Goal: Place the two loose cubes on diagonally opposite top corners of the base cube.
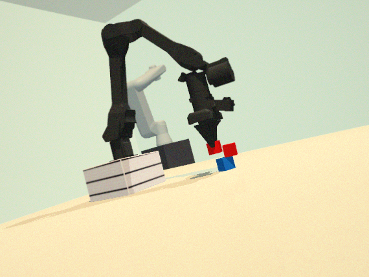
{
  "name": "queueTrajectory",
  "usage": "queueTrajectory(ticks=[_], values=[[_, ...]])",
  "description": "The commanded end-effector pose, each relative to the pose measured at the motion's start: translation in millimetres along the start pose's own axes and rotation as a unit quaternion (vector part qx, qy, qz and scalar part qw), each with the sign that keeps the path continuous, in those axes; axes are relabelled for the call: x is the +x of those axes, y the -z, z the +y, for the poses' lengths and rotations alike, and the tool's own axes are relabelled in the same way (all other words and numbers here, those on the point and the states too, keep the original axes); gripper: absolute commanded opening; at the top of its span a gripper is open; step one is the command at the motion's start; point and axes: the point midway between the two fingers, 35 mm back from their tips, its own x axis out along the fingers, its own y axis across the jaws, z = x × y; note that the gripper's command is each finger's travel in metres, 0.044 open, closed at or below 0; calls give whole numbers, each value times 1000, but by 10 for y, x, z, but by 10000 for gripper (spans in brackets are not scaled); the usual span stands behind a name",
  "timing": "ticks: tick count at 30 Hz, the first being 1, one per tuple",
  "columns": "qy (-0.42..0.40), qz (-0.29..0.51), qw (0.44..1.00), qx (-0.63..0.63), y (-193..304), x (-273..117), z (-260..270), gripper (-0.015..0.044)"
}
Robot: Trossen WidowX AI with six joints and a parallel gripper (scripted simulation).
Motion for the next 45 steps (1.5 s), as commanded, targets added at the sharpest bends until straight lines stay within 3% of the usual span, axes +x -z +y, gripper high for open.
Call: queueTrajectory(ticks=[1,32,36,45], values=[[-1,5,1000,1,21,119,5,105],[-1,5,1000,0,22,148,5,105],[-1,5,1000,0,22,148,5,205],[-1,5,1000,0,20,56,2,205]])
